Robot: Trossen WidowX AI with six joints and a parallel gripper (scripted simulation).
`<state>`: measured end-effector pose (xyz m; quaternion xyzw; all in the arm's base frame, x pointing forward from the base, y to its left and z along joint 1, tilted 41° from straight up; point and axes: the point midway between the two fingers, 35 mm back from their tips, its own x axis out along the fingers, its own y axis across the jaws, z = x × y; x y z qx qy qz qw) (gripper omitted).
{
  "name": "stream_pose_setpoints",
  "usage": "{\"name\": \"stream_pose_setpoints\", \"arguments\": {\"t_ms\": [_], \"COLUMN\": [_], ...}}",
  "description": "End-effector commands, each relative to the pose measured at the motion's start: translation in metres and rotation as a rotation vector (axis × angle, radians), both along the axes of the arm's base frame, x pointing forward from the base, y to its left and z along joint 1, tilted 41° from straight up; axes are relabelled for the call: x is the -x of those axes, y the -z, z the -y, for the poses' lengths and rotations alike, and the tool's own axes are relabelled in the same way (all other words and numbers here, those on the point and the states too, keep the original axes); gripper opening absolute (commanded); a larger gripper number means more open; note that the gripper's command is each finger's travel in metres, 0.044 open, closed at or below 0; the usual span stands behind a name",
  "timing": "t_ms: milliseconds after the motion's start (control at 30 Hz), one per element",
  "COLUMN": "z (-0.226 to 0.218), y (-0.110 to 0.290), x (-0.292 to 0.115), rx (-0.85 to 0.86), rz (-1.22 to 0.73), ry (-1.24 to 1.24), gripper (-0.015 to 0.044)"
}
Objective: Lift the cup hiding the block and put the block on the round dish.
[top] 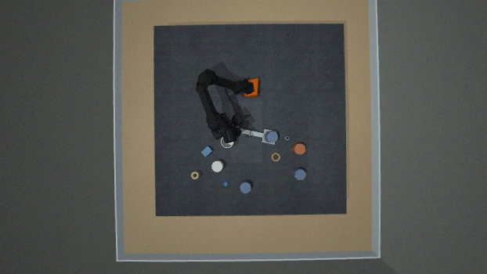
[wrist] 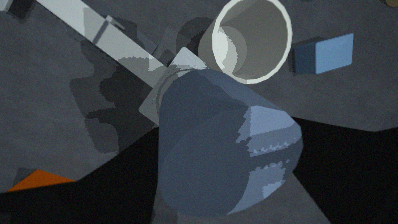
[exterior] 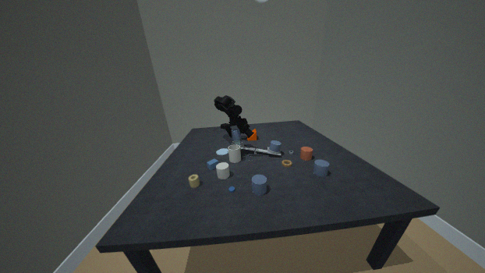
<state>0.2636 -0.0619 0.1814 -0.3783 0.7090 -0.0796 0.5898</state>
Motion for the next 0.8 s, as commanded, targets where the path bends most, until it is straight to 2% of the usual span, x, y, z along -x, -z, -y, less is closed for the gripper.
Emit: {"name": "stream_pose_setpoints", "arguments": {"t_ms": [0, 767], "z": [-0.004, -0.023], "y": [-0.007, -0.029], "x": [0.0, 0.003], "rx": [-0.005, -0.016], "rz": [0.017, 0.044], "ry": [-0.003, -0.032], "gripper": [0.0, 0.0]}}
